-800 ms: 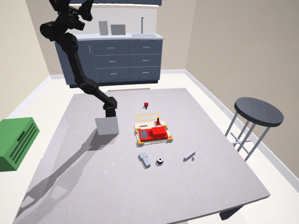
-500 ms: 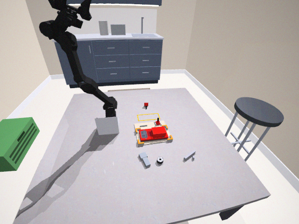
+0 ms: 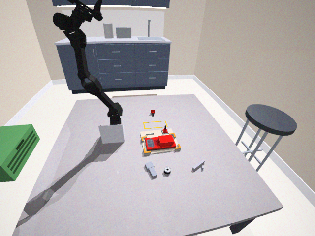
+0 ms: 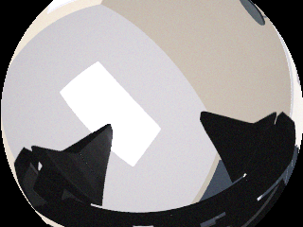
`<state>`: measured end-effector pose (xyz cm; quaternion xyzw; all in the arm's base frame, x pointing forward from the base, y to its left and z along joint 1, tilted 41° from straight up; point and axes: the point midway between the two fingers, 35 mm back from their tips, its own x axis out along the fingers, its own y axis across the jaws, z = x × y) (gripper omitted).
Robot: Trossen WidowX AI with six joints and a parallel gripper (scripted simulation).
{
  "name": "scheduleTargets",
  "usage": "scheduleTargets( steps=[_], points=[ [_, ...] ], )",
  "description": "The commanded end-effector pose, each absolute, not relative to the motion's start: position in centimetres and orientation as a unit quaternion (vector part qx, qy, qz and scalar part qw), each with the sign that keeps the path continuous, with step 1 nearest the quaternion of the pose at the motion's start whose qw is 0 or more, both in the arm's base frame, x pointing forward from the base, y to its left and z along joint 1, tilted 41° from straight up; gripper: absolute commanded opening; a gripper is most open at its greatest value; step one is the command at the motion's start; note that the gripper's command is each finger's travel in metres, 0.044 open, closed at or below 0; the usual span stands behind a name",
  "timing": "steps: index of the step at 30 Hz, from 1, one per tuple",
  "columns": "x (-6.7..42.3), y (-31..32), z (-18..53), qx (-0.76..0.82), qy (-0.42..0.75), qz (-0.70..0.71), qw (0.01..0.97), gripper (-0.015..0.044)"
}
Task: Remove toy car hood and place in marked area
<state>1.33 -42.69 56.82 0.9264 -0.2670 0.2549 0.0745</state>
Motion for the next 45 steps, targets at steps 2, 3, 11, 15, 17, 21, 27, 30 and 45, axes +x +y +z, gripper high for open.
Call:
scheduleTargets(
  steps=[2, 3, 11, 15, 17, 21, 27, 30, 45],
  points=[
    [1.3, -40.5, 58.9, 0.916, -0.263, 0.287, 0.095, 0.0440],
    [1.0, -39.6, 59.7, 0.912, -0.268, 0.290, 0.114, 0.0440],
    [-0.5, -34.7, 63.1, 0.883, -0.290, 0.313, 0.194, 0.0440],
    [-1.0, -31.9, 64.8, 0.866, -0.299, 0.320, 0.243, 0.0440],
    [-1.1, -30.4, 65.6, 0.855, -0.303, 0.323, 0.270, 0.0440],
    [-1.4, -27.4, 67.0, 0.828, -0.311, 0.335, 0.326, 0.0440],
    [-0.8, -22.4, 68.9, 0.786, -0.316, 0.332, 0.416, 0.0440],
    [0.2, -19.9, 69.3, 0.760, -0.310, 0.326, 0.469, 0.0440],
    [5.5, -4.8, 71.1, 0.587, -0.291, 0.300, 0.694, 0.0440]
  ],
)
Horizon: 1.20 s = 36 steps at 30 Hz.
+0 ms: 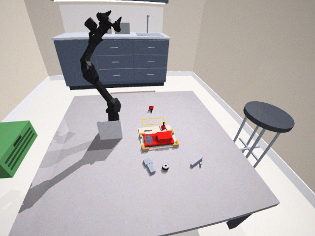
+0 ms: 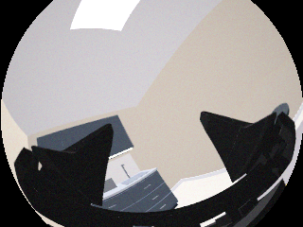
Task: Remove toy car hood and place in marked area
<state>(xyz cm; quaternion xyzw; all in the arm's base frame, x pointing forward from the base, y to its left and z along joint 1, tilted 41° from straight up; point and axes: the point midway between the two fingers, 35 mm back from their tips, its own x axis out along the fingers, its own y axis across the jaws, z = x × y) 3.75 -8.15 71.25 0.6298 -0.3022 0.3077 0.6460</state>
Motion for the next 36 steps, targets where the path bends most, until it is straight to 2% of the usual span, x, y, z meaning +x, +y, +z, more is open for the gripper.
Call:
scheduleTargets(
  steps=[1, 11, 21, 36],
  points=[
    [6.0, -3.8, 71.0, 0.574, -0.288, 0.297, 0.706, 0.0440],
    [12.4, 4.4, 68.9, 0.445, -0.245, 0.260, 0.821, 0.0440],
    [18.2, 8.9, 65.3, 0.354, -0.192, 0.234, 0.885, 0.0440],
    [30.5, 13.0, 55.6, 0.210, -0.053, 0.154, 0.964, 0.0440]
  ],
)
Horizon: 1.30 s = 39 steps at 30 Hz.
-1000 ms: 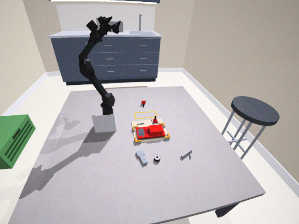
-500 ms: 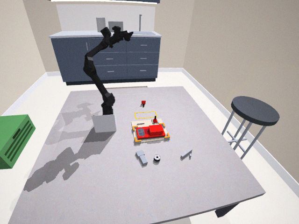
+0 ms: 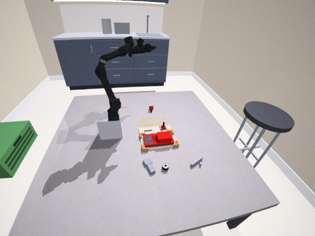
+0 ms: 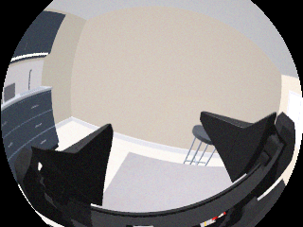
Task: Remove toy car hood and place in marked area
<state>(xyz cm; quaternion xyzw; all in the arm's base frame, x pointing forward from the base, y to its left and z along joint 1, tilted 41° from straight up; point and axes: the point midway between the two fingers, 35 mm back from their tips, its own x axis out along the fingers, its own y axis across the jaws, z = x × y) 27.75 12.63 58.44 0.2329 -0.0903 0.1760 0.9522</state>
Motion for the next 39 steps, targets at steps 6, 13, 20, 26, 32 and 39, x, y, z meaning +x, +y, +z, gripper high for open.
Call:
scheduleTargets(
  steps=[6, 13, 20, 26, 32, 39],
  points=[
    [33.7, 13.4, 52.0, 0.168, -0.002, 0.140, 0.976, 0.0440],
    [37.2, 13.1, 46.6, 0.132, 0.074, 0.125, 0.981, 0.0440],
    [39.9, 12.4, 41.7, 0.096, 0.141, 0.116, 0.978, 0.0440],
    [42.2, 11.4, 36.9, 0.061, 0.207, 0.113, 0.970, 0.0440],
    [44.5, 9.8, 30.6, 0.023, 0.290, 0.116, 0.950, 0.0440],
    [45.7, 7.2, 23.2, 0.002, 0.386, 0.127, 0.913, 0.0440]
  ],
)
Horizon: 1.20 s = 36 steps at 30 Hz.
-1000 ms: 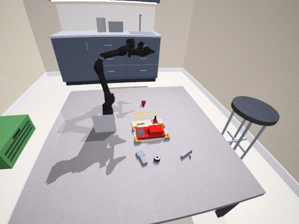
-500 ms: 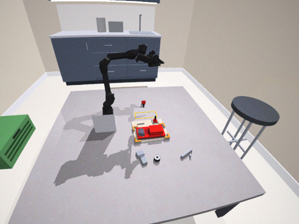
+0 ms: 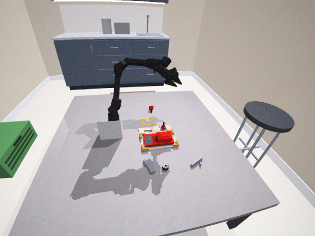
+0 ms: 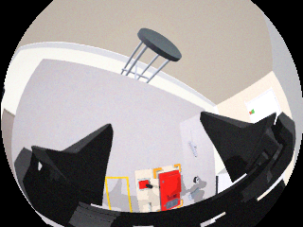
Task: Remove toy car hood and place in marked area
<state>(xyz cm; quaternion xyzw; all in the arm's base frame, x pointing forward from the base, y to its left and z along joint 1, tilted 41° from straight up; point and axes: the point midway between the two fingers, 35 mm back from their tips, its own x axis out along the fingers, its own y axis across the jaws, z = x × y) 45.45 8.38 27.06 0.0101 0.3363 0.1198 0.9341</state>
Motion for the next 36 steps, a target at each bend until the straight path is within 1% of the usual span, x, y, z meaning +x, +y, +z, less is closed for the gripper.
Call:
scheduleTargets(
  steps=[1, 6, 11, 16, 23, 30, 36],
  points=[
    [45.8, 6.8, 22.1, 0.002, 0.400, 0.130, 0.907, 0.0440],
    [45.6, 4.8, 16.9, 0.006, 0.465, 0.143, 0.874, 0.0440],
    [44.4, 2.8, 11.7, 0.015, 0.528, 0.168, 0.833, 0.0440],
    [42.6, 1.0, 6.9, 0.037, 0.580, 0.197, 0.789, 0.0440],
    [38.7, -1.3, 0.7, 0.102, 0.641, 0.245, 0.720, 0.0440],
    [34.8, -2.6, -3.9, 0.183, 0.668, 0.297, 0.658, 0.0440],
    [34.5, -2.6, -4.3, 0.191, 0.668, 0.301, 0.653, 0.0440]
  ],
)
